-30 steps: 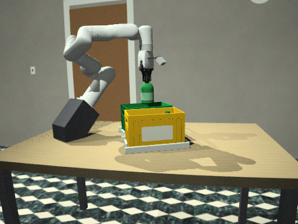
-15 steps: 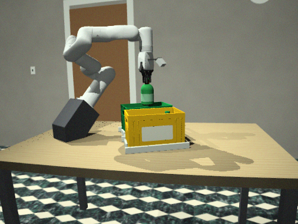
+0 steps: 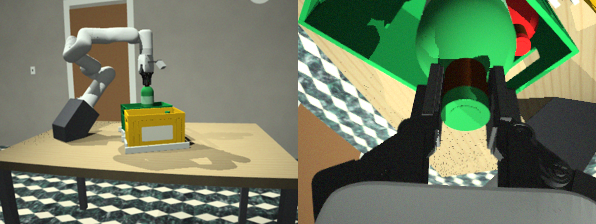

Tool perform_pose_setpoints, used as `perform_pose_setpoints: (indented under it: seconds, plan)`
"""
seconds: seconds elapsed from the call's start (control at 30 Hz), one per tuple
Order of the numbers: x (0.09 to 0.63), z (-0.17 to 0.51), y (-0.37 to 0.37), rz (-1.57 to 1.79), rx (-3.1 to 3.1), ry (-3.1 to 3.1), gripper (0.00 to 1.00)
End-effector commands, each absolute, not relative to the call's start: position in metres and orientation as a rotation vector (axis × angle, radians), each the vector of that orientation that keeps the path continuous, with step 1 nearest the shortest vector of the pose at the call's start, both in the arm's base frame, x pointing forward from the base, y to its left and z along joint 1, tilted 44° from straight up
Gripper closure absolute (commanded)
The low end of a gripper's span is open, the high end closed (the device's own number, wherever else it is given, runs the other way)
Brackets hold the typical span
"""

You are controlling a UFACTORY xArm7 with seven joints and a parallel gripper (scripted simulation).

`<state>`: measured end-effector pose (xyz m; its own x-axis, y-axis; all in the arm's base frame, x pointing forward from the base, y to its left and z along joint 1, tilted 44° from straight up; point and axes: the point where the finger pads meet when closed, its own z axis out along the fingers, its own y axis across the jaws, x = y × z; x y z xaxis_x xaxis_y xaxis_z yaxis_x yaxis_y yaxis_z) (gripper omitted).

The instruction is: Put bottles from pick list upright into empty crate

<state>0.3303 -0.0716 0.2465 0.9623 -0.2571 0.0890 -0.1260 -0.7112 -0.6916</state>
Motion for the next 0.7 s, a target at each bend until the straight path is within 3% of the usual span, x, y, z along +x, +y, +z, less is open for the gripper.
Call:
perform_pose_setpoints:
  seconds: [0.0,0.67]
  plan:
    - [0.332,0.244,-0.070,-0.235,-2.367,0.270,1.00]
    - [0.336,0.231,-0.058,-0.235,-2.367,0.270,1.00]
